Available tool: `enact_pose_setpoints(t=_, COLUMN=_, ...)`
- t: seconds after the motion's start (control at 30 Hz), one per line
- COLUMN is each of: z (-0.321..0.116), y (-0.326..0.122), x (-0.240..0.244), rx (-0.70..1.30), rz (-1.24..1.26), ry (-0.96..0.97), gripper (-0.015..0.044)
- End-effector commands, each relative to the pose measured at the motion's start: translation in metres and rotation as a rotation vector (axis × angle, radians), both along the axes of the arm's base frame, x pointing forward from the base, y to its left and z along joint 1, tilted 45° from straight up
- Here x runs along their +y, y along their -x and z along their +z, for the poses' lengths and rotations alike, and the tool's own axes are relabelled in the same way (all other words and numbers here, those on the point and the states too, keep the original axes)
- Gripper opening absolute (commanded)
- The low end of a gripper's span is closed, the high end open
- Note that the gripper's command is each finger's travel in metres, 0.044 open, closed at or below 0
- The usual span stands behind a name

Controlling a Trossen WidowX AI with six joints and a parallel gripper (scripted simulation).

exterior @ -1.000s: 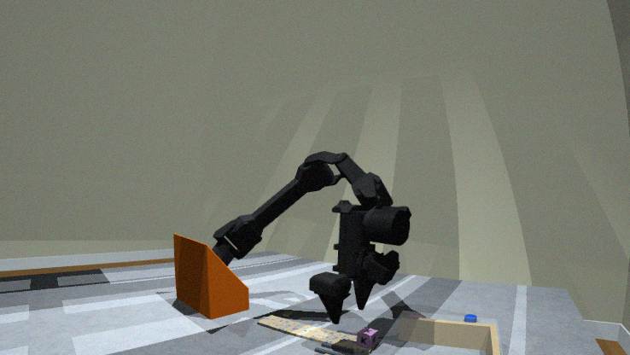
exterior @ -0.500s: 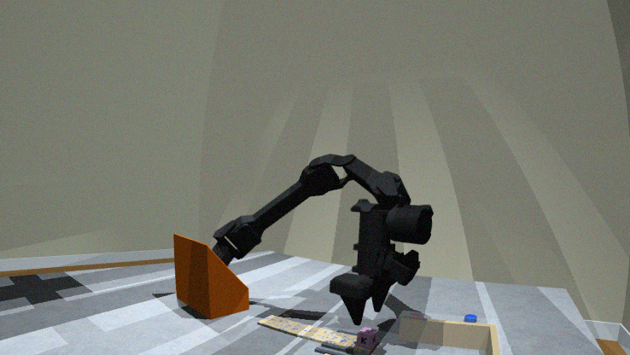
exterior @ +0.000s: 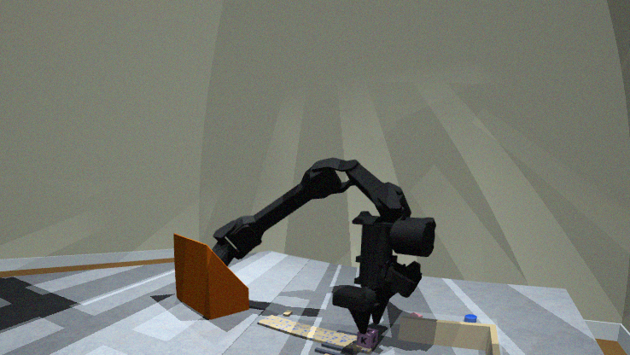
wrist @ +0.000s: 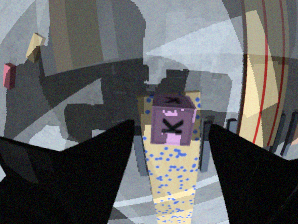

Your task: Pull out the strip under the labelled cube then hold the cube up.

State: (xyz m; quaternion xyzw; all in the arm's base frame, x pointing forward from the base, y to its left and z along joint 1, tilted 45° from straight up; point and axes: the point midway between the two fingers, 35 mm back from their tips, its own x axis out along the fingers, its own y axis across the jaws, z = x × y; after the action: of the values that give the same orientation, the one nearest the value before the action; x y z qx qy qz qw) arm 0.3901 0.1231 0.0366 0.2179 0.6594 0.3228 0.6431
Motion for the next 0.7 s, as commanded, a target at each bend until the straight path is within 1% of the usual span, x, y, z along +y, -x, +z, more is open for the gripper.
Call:
enact_pose_setpoints(t=0.0, z=-0.007, y=0.002, x=0.005, rx=0.012, rz=-0.004, ry=-0.002, gripper=0.025)
enact_pose_setpoints(t=0.63, z=-0.023, y=0.005, x=0.022, rx=0.012, rz=-0.004, ry=-0.005, gripper=0.025)
enact_pose_setpoints(t=0.67, z=-0.02, y=0.004, x=0.021, rx=0.003, rz=0.001, ry=-0.003, gripper=0.0224)
